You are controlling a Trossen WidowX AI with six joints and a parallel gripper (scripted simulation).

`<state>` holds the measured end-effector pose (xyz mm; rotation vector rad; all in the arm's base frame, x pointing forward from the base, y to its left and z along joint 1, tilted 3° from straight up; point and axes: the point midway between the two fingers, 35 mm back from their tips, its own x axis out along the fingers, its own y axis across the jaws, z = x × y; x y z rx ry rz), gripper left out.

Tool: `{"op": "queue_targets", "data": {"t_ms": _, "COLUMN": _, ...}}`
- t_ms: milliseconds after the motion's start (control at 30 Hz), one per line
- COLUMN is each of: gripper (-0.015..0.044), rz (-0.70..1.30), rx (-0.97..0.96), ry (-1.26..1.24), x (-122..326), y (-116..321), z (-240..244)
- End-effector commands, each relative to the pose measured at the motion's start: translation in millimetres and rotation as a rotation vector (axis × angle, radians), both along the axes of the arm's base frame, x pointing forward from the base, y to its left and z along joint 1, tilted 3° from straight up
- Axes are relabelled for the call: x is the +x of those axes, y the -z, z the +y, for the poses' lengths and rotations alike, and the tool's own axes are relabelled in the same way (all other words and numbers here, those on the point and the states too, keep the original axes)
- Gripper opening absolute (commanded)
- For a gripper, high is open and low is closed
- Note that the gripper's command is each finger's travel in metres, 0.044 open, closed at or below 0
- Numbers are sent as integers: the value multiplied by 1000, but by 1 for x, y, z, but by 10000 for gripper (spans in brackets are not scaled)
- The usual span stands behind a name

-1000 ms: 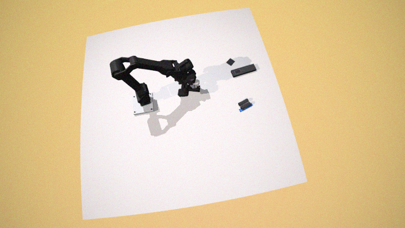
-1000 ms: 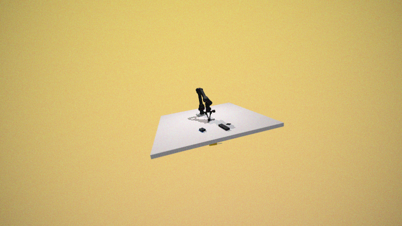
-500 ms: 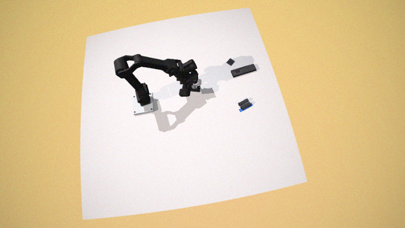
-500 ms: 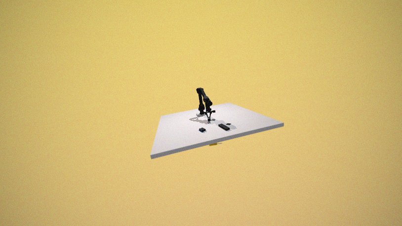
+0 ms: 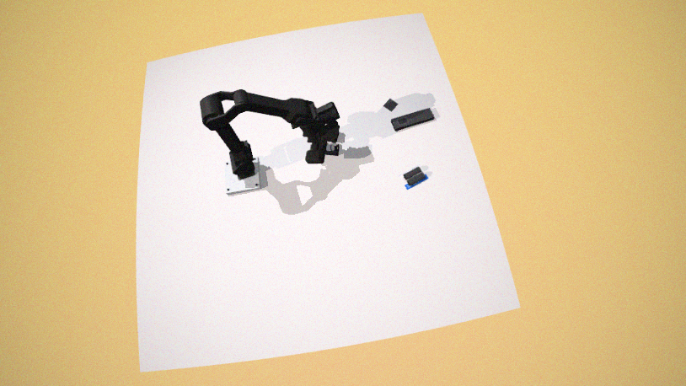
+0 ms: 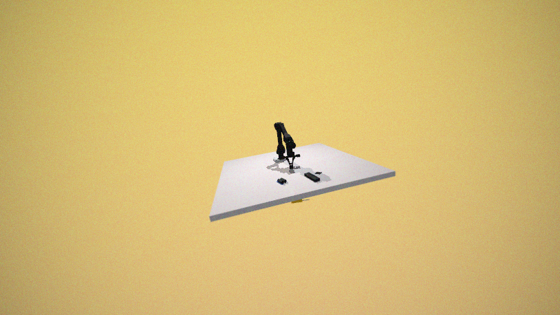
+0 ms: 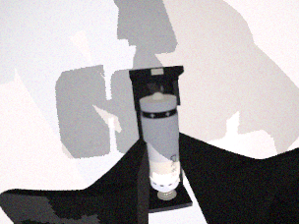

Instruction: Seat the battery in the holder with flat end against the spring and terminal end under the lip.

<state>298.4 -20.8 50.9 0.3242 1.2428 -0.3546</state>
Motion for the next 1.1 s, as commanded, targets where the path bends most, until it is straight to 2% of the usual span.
{"op": "queue_targets", "data": {"t_ms": 0, "gripper": 71, "rz": 37, "rx": 16, "ry": -10, "x": -2, "y": 3, "z": 1}}
{"op": "queue_targets", "data": {"t_ms": 1067, "gripper": 71, "rz": 218, "rx": 99, "ry": -6, "x": 2, "y": 5, "z": -1}}
